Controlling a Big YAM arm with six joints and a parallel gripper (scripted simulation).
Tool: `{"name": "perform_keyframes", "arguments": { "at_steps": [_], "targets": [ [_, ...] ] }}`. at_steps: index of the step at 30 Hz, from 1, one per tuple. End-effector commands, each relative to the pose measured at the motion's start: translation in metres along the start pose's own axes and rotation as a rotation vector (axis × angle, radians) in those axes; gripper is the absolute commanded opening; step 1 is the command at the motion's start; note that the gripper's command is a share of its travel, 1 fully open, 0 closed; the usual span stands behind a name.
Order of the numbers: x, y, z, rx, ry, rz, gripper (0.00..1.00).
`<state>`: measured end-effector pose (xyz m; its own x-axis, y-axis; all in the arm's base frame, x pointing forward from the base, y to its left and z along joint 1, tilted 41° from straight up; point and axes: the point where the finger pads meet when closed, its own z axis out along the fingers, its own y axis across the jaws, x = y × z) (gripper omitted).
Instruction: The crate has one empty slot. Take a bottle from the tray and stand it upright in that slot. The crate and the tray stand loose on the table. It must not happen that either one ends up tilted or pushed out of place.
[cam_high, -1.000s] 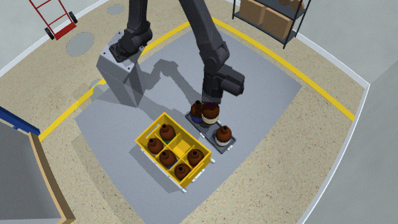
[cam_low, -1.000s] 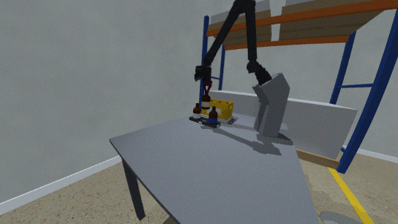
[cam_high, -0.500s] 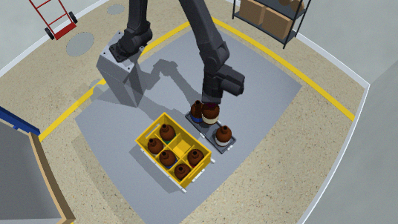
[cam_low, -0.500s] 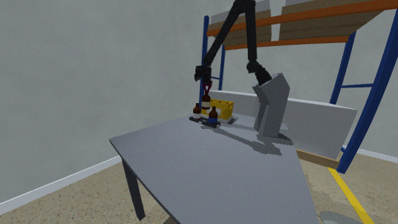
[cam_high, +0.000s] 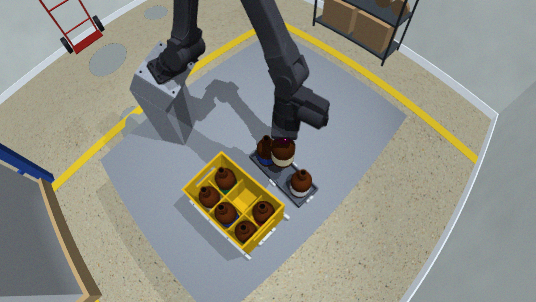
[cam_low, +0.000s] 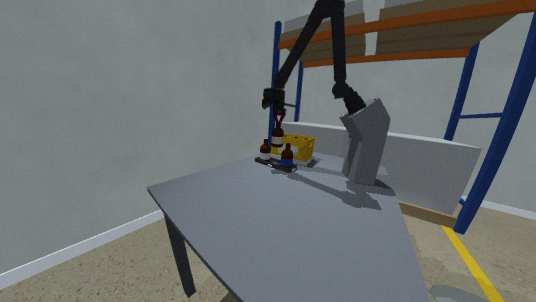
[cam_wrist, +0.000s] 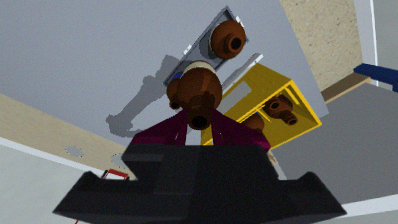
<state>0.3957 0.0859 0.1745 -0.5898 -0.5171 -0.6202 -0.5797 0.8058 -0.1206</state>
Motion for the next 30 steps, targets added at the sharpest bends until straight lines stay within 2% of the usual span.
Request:
{"name": "perform_keyframes", "arguments": {
  "at_steps": [1, 30],
  "targets": [
    [-0.027, -0.015, -0.027, 0.039, -0.062, -0.020, 0.00],
    [-0.029, -0.015, -0.056, 0.042, -0.064, -0.021, 0.00]
  ]
}}
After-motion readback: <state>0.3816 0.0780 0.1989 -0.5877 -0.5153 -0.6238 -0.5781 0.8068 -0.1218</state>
